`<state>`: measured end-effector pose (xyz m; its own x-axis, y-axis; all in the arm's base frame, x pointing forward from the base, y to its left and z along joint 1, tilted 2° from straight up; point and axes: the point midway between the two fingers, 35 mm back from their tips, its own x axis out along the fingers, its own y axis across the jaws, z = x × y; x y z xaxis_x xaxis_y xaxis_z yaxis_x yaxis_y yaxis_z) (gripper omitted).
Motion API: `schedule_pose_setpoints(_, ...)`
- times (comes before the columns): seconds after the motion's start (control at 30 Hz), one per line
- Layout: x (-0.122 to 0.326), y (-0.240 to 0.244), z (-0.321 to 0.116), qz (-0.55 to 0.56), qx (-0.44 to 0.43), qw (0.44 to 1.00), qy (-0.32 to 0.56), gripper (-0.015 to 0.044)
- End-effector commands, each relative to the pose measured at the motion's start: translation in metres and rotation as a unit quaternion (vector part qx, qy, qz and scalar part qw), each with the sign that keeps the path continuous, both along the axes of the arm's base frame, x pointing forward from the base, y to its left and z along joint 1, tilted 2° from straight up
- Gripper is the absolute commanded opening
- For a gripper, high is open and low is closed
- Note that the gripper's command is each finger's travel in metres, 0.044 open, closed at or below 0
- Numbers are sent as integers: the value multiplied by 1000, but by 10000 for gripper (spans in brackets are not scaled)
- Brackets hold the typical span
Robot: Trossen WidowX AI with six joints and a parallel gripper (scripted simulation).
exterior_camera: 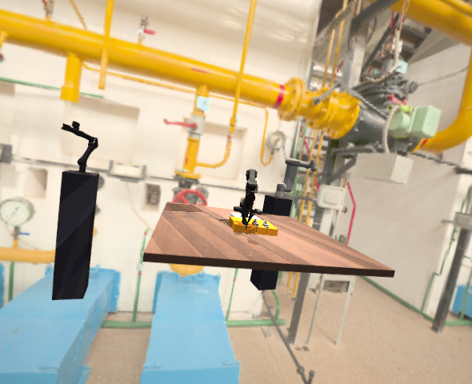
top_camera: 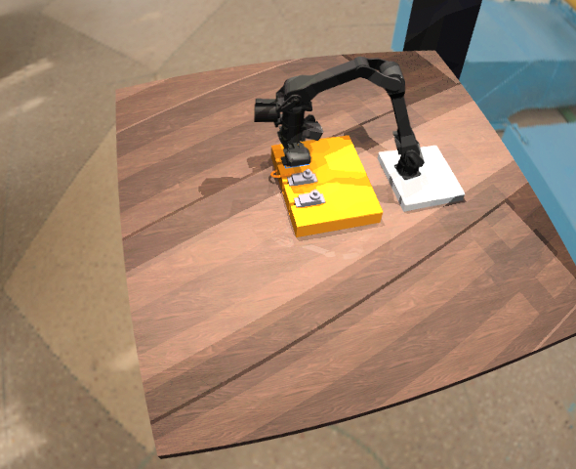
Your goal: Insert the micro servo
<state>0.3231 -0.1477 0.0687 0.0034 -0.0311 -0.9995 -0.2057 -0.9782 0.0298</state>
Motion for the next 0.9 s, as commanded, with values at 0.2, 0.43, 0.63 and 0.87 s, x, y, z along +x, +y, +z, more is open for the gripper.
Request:
schedule_pose_setpoints(0.2,0,0,-4,0,0,1000,0,79)
schedule_pose_setpoints(0.43,0,0,2,0,0,1000,0,187)
schedule_pose_setpoints(0.63,-3,3,30,0,0,1000,0,187)
schedule_pose_setpoints(0.87,-28,5,47,1,0,1000,0,319)
